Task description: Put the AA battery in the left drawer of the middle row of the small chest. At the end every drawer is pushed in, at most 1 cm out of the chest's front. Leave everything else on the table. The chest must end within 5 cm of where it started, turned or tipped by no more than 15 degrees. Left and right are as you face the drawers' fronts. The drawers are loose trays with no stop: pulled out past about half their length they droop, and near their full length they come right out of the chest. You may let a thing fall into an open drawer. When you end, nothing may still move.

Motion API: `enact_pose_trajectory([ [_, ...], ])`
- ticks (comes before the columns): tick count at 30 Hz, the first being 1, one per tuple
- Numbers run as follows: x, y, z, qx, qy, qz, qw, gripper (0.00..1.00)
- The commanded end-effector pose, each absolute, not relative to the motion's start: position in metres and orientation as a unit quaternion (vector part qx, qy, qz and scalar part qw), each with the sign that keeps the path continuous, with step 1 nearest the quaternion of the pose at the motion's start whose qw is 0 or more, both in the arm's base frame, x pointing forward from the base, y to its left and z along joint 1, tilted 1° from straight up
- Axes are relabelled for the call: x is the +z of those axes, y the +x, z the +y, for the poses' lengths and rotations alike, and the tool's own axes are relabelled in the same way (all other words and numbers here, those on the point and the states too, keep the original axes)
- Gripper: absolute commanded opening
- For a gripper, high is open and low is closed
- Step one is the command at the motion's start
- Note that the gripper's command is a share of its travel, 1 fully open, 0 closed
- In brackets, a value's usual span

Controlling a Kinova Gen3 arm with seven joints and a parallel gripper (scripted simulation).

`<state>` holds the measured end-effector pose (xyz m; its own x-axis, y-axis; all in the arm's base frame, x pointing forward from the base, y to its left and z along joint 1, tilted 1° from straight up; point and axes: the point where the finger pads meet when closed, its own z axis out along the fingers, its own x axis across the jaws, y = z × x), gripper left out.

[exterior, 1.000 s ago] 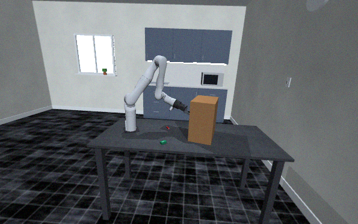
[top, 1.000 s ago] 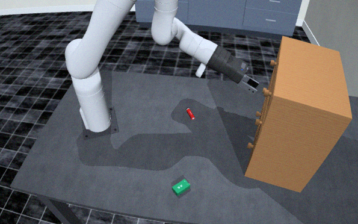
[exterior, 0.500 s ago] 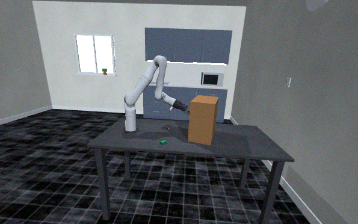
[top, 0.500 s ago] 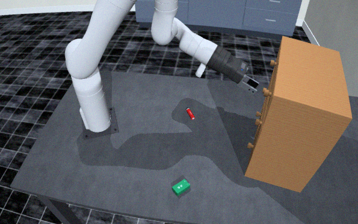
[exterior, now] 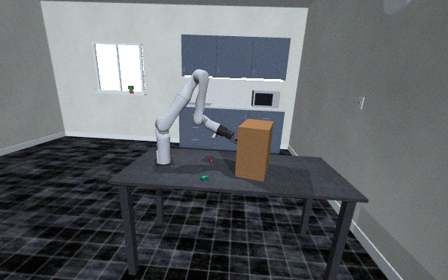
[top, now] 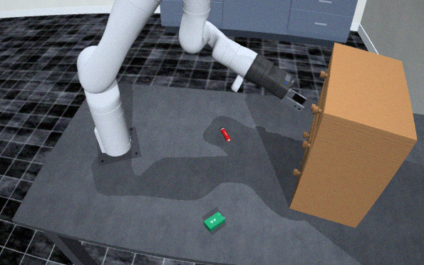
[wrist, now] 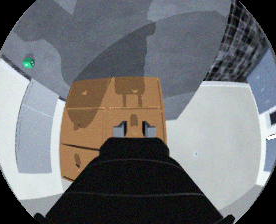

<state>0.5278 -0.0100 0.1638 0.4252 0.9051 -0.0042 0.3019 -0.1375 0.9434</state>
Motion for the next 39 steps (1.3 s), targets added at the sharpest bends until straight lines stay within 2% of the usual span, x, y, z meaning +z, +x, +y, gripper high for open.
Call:
enact_pose_trajectory([
  [1,0.163,0.527,-0.011,0.307,0.687,0.441,0.489,0.67],
  [17,0.163,0.528,-0.011,0.308,0.687,0.440,0.489,0.67],
  [39,0.165,0.556,-0.022,0.309,0.687,0.439,0.490,0.67],
])
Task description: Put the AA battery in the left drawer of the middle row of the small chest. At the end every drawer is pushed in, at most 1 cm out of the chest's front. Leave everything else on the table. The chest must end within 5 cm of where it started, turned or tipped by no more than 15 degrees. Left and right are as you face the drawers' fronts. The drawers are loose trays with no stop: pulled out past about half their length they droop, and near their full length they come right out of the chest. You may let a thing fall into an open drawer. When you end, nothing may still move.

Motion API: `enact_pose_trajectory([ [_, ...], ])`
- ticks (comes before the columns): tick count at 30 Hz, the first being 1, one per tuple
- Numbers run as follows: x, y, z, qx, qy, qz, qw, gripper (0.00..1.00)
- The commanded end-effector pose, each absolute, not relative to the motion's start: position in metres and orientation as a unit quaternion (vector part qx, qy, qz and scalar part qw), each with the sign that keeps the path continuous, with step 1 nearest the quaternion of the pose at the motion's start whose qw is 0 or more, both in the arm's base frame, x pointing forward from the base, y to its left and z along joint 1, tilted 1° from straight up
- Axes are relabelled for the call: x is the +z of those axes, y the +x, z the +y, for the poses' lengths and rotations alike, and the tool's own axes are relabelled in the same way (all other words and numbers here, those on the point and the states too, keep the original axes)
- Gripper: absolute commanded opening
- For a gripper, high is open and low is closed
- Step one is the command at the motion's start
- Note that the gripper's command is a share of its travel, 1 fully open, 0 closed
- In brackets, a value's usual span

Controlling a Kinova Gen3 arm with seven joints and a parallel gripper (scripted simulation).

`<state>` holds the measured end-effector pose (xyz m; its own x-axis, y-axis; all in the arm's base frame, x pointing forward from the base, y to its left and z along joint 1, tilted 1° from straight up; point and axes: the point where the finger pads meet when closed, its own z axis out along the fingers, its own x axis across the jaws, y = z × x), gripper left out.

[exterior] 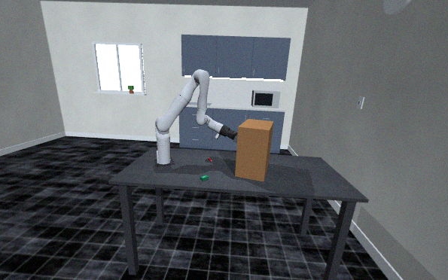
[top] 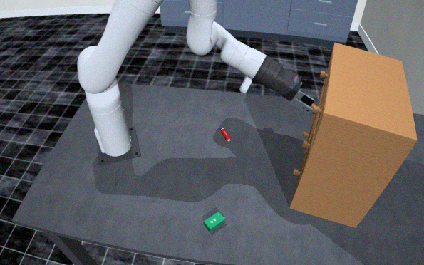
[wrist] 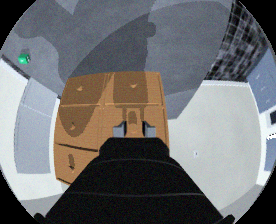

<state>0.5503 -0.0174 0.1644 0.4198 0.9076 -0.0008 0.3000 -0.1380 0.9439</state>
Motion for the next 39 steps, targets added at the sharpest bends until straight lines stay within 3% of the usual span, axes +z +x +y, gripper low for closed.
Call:
enact_pose_trajectory([
  [1,0.1646,0.5567,-0.0228,0.309,0.687,0.439,0.490,0.67],
  [33,0.1642,0.5604,-0.0255,0.308,0.687,0.440,0.489,0.67],
  [34,0.1642,0.5604,-0.0255,0.308,0.687,0.440,0.489,0.37],
  [39,0.1642,0.5604,-0.0255,0.308,0.687,0.440,0.489,0.37],
])
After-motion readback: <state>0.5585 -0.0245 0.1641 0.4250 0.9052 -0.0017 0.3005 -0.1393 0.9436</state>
